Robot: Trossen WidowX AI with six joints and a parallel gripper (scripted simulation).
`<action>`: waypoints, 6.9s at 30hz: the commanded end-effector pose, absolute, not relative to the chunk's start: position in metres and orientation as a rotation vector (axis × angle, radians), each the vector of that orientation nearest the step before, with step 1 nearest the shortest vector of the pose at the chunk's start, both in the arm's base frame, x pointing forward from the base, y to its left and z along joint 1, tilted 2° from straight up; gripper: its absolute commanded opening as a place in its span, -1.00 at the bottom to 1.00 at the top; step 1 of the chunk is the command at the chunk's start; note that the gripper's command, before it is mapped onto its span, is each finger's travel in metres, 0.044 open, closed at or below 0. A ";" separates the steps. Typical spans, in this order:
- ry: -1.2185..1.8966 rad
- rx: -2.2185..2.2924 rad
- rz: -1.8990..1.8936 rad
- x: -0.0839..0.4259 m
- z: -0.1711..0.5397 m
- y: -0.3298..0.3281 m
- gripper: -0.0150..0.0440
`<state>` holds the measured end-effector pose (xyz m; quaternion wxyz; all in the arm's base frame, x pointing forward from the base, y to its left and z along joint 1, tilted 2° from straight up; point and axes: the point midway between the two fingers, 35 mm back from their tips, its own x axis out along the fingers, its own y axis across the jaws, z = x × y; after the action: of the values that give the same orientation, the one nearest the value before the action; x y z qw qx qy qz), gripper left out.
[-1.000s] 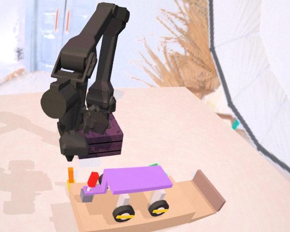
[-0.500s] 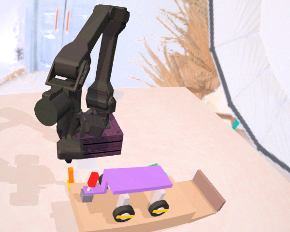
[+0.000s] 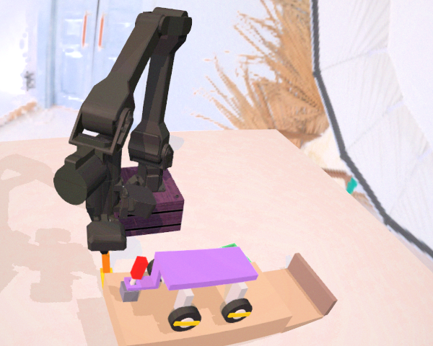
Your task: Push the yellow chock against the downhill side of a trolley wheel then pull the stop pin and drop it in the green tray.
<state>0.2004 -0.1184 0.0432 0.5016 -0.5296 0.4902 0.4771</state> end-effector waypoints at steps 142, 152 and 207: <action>1.183 -1.266 1.170 0.194 0.026 -0.116 -0.49; 1.183 -1.266 1.170 0.190 0.059 -0.114 -0.49; 1.440 -0.677 0.606 0.192 0.134 -0.113 -0.49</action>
<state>0.1921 -0.1132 0.1338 0.6423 -0.3343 0.6212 0.2996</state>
